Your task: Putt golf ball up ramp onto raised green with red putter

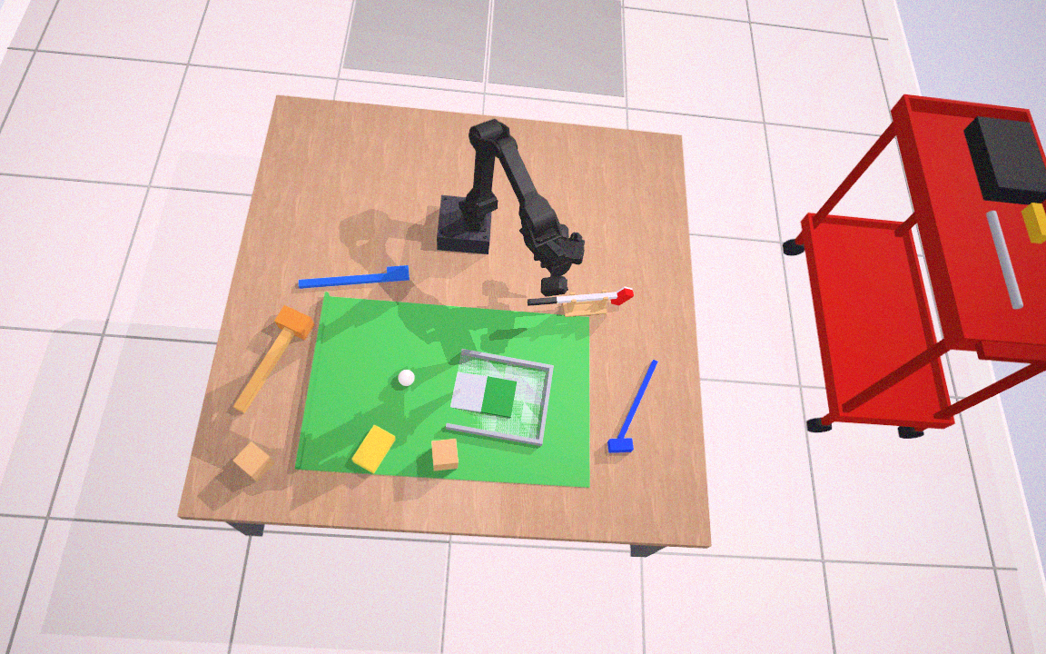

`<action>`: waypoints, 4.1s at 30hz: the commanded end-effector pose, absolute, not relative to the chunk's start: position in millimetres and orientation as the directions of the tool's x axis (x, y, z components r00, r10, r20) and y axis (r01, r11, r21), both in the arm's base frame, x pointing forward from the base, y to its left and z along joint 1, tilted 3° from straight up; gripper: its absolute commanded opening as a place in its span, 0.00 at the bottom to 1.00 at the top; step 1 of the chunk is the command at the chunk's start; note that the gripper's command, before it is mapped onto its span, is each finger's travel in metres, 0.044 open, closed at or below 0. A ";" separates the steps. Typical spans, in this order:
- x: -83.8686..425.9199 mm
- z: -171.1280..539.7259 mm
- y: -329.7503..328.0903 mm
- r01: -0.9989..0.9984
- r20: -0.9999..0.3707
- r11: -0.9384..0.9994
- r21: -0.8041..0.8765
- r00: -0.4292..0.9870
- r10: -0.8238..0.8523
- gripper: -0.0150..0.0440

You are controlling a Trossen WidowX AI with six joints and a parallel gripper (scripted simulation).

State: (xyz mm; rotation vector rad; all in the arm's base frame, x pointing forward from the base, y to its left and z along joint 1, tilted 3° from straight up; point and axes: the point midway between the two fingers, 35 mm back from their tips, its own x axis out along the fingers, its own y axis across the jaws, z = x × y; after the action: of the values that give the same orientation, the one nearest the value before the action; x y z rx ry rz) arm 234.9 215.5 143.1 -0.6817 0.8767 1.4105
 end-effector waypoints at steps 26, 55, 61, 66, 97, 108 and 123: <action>251.5 20.1 176.0 -0.992 -0.957 -0.120 0.032 -0.065 0.284 1.00; 250.2 -8.5 176.6 -0.992 -0.957 -0.120 0.032 -0.065 0.284 1.00; 251.6 -4.9 177.8 -0.992 -0.955 -0.124 0.023 -0.058 0.291 0.78; 251.6 -4.9 177.8 -0.992 -0.955 -0.124 0.023 -0.058 0.291 0.56; 255.2 95.1 175.0 -0.992 -0.955 -0.124 0.023 -0.059 0.290 0.25; 283.7 89.3 130.9 -0.992 -0.968 0.121 0.044 -0.013 0.249 0.25; 312.4 92.6 45.1 -0.854 -0.984 0.516 0.061 0.037 0.177 0.25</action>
State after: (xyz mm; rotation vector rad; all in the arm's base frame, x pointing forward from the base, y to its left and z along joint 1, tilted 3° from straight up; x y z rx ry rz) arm 307.6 61.4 92.4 -0.7255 1.2616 0.9582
